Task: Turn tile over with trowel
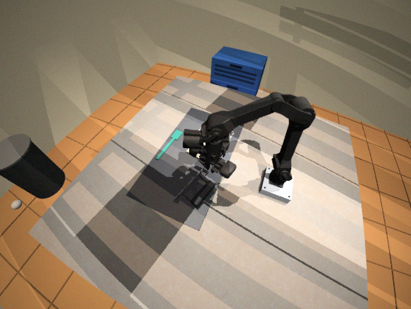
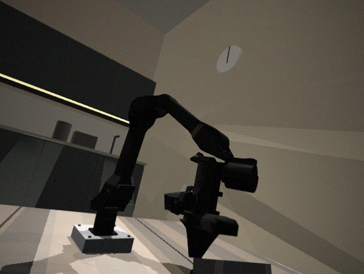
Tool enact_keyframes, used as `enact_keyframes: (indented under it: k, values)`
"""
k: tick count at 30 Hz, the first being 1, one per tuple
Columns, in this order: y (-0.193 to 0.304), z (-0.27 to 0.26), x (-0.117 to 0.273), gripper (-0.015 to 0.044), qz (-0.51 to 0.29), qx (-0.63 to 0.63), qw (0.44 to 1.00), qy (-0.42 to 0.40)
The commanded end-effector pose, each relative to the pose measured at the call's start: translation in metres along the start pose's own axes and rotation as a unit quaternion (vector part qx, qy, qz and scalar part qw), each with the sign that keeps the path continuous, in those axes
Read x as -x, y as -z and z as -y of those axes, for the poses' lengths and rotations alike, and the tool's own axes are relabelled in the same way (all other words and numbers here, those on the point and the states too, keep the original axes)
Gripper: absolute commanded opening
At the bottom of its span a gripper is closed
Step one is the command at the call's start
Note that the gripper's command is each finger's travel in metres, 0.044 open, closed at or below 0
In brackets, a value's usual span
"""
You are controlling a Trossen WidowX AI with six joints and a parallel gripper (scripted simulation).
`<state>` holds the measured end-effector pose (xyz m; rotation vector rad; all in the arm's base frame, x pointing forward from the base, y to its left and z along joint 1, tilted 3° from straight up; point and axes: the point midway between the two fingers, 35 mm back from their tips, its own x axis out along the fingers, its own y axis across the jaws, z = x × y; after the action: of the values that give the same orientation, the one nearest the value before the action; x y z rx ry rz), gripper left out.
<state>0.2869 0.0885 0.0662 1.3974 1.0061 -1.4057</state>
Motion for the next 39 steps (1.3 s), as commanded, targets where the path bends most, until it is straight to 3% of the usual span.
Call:
enact_keyframes:
  k: [1, 39]
  values:
    - [0.000, -0.005, -0.001, 0.0100, 0.000, 0.002, 1.000, -0.001]
    - [0.000, -0.089, 0.001, 0.0100, 0.000, 0.002, 1.000, -0.005]
